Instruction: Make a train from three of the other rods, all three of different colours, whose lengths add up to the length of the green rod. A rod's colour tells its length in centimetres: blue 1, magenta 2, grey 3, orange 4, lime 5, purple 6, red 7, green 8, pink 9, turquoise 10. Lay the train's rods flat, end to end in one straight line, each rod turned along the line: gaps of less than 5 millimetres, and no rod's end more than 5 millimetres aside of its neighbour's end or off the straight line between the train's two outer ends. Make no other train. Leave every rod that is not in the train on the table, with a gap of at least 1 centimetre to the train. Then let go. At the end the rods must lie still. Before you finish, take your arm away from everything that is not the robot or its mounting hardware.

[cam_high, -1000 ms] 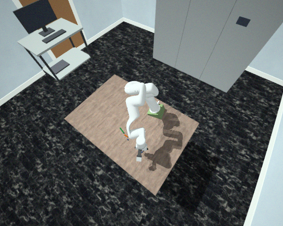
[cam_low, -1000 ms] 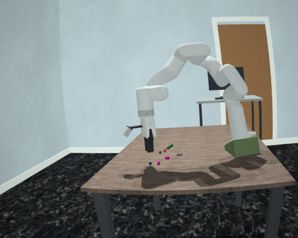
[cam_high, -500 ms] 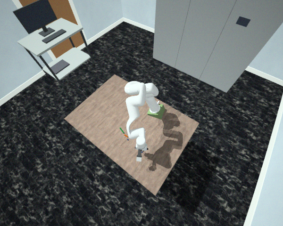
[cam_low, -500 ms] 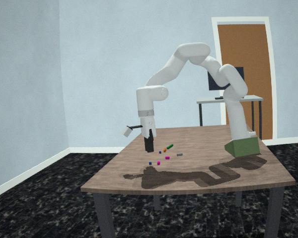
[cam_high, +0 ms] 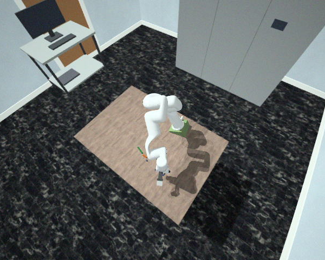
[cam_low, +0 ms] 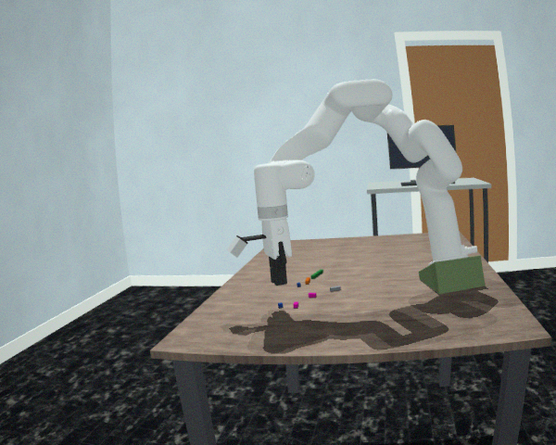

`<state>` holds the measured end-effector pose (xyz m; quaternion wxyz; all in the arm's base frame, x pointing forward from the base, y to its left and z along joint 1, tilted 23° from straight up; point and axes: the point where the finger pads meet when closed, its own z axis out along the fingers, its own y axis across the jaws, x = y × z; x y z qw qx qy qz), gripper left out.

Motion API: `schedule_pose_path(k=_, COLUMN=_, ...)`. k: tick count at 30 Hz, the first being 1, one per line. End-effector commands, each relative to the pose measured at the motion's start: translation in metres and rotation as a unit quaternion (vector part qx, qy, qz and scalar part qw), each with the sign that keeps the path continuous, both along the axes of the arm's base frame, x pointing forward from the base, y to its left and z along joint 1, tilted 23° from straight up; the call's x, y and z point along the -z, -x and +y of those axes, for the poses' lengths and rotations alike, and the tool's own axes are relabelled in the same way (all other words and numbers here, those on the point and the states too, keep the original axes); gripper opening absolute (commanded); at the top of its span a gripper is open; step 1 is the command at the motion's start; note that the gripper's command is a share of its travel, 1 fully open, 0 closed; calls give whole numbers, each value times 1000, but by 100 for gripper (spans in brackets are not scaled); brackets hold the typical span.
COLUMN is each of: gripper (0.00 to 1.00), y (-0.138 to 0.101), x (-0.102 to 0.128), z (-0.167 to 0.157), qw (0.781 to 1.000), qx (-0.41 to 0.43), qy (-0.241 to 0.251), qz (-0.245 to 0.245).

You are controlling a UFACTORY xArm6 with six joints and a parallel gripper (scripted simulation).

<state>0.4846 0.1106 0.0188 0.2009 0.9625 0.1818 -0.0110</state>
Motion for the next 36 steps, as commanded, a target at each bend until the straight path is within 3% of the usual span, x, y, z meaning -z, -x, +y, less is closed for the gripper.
schedule_pose_path(k=1, gripper=24, y=-1, x=0, z=0, qw=1000, qx=0, qy=-1, qz=-2)
schedule_pose_path(k=36, gripper=24, y=-4, x=39, z=-16, qw=1000, qx=0, qy=-1, qz=-2)
